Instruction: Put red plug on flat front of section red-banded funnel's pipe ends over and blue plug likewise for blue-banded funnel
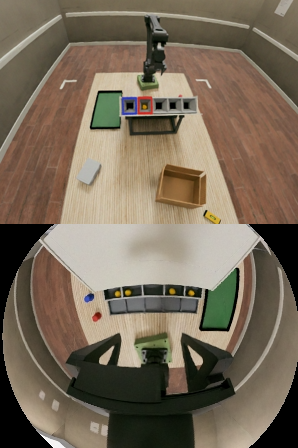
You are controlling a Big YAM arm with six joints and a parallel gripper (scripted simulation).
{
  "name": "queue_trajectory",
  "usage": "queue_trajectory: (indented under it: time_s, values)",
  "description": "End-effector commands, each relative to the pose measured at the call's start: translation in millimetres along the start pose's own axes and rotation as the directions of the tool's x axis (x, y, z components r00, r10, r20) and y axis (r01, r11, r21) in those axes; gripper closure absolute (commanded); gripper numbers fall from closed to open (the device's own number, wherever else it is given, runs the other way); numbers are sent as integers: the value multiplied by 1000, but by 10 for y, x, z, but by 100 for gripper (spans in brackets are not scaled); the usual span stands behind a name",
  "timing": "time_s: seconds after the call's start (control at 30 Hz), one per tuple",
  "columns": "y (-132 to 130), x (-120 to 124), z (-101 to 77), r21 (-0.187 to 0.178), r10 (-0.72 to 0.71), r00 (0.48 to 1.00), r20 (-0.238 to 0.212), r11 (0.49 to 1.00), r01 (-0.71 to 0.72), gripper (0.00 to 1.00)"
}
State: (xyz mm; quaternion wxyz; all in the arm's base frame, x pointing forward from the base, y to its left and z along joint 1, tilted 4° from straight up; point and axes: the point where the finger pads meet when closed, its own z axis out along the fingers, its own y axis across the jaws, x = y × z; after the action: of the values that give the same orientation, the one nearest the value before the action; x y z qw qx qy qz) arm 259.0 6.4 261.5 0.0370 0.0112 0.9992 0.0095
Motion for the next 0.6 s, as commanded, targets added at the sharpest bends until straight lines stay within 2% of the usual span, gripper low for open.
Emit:
queue_trajectory:
  time_s: [0.0, 0.17, 0.57]
  values:
    - [1, -30, -51, 0, -1, 1000, 16, 1000, 1, 13]
    - [1, -30, -51, 0, -1, 1000, 16, 1000, 1, 13]
    - [935, 110, 689, 0, -1, 1000, 16, 1000, 1, 13]
